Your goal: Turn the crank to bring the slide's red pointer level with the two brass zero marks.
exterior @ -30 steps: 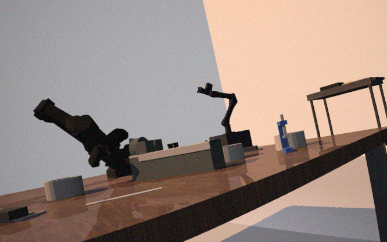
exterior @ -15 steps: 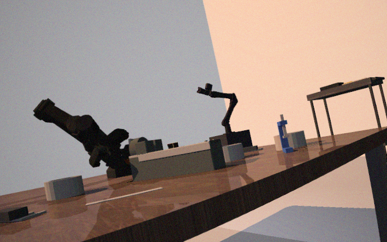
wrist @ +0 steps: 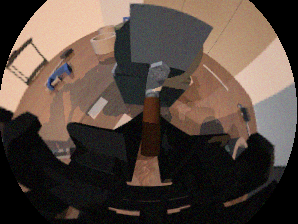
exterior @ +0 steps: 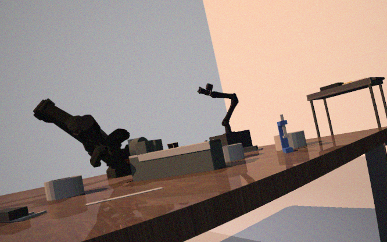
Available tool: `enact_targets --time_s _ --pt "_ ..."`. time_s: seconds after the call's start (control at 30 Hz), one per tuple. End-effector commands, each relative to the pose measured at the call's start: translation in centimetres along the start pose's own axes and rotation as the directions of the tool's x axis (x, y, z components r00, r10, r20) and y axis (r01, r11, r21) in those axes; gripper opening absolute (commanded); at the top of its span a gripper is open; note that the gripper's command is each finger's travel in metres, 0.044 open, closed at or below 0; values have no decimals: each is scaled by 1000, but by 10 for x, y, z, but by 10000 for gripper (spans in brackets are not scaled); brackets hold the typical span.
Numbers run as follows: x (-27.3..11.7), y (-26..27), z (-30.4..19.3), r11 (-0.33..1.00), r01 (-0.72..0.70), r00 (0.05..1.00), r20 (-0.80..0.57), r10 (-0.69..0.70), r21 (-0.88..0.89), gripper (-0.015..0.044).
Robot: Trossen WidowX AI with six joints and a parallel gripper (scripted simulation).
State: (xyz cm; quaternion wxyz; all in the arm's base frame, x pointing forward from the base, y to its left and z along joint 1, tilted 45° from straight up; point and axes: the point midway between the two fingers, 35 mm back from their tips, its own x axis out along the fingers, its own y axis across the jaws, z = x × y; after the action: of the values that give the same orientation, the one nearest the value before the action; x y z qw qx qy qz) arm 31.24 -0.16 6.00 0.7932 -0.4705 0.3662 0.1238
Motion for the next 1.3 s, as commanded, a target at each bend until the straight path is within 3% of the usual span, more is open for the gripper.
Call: enact_targets --time_s 0.0,1.27 --pt "0 9 0 1000 -23 1000 3 23 -9 0" --pt "-24 30 23 1000 -25 1000 4 26 -7 0"
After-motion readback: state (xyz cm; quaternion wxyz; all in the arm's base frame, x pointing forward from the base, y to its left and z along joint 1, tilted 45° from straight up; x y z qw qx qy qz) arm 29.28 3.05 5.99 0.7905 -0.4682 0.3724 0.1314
